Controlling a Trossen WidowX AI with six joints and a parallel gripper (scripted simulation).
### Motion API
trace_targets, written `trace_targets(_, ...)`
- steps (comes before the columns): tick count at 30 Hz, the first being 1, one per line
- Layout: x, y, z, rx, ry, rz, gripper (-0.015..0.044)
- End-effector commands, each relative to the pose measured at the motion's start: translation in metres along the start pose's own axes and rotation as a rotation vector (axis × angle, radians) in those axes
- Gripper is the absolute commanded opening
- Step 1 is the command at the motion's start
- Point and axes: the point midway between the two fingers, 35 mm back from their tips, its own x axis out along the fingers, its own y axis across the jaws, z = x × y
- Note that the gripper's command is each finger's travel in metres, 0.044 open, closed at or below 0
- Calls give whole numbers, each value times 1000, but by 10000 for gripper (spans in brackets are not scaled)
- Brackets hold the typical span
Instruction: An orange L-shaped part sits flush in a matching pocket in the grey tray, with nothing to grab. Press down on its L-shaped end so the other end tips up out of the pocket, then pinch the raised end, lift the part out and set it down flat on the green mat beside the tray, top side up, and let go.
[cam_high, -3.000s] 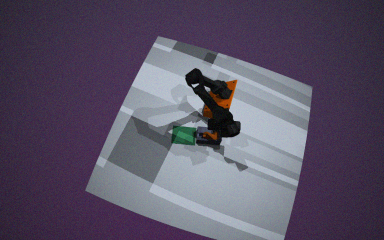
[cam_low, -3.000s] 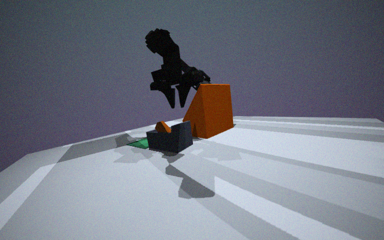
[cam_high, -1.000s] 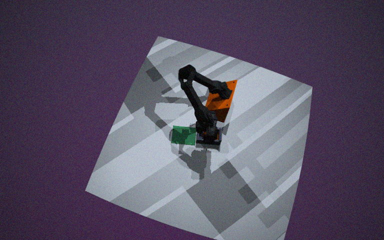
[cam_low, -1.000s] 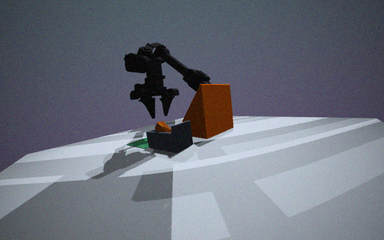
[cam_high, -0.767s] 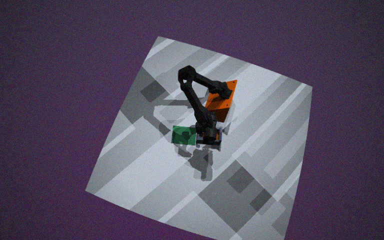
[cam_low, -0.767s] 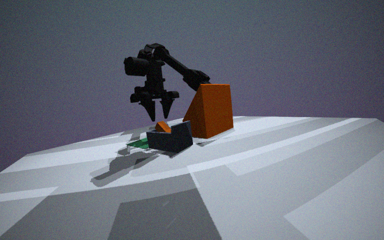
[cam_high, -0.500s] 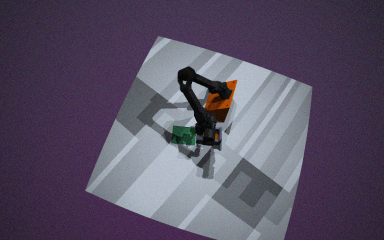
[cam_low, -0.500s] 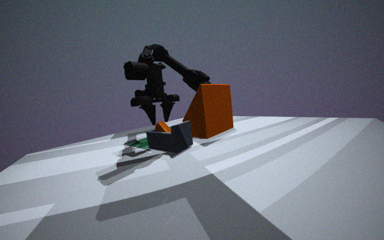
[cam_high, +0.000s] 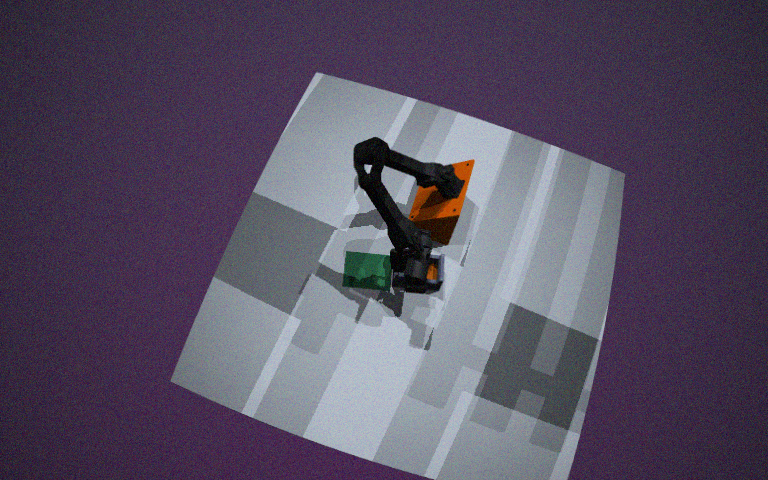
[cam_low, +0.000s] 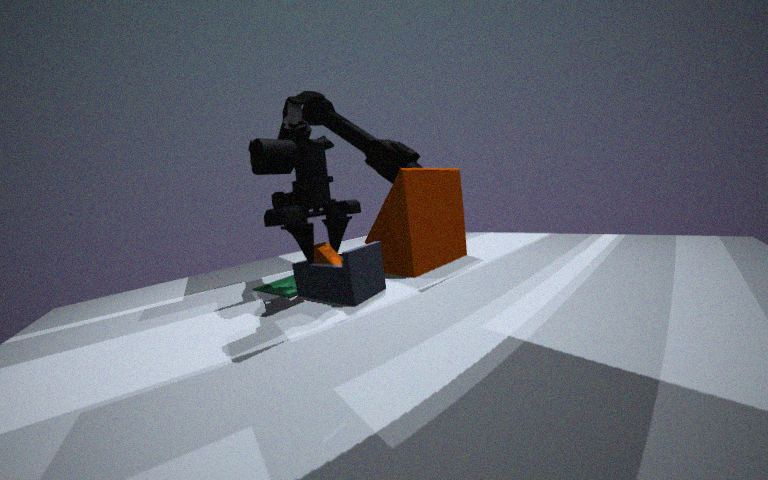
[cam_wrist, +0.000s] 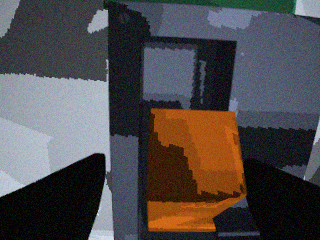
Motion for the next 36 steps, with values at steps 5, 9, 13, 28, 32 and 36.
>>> trace_targets(5,1,0,0,-1,0,-1,175)
trace_targets(9,1,0,0,-1,0,-1,148)
trace_targets(13,1,0,0,-1,0,-1,122)
trace_targets(28,-3,0,-1,-3,0,-2,0)
trace_targets(32,-9,-1,-1,-6,0,-4,0)
trace_targets(36,-15,-1,-1,-9,0,-6,0)
